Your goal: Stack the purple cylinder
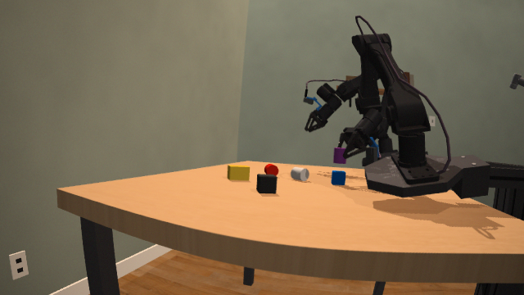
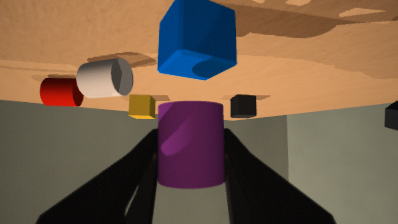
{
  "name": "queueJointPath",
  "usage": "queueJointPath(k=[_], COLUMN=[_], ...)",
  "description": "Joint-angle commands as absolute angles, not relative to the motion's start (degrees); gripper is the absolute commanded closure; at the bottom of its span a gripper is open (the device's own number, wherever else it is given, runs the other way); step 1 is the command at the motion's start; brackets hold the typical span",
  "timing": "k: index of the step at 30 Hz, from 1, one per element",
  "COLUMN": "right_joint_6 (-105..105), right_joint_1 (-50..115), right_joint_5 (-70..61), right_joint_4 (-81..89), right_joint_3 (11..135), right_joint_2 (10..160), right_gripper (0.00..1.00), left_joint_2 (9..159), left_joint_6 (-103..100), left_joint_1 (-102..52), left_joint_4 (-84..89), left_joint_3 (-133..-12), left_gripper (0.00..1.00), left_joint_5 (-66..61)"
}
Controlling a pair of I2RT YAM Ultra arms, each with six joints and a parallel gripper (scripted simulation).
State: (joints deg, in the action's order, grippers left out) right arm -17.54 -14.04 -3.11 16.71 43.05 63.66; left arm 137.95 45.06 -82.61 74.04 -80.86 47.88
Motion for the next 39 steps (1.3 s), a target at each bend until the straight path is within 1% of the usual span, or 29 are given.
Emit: queueJointPath(k=[1,39], right_joint_6=[-17.7,-17.7], right_joint_1=[-14.3,-14.3], right_joint_5=[-3.8,-3.8], right_joint_4=[16.6,16.6], right_joint_3=[44.7,44.7], right_joint_2=[62.3,62.3], right_gripper=[0.0,0.0], left_joint_2=[139.0,140.9], left_joint_6=[45.7,46.2], left_joint_1=[-82.1,-81.6], left_joint_4=[72.1,68.9], left_joint_3=[-79.5,-78.7], left_gripper=[0.66,0.66], left_joint_5=[48.6,49.0])
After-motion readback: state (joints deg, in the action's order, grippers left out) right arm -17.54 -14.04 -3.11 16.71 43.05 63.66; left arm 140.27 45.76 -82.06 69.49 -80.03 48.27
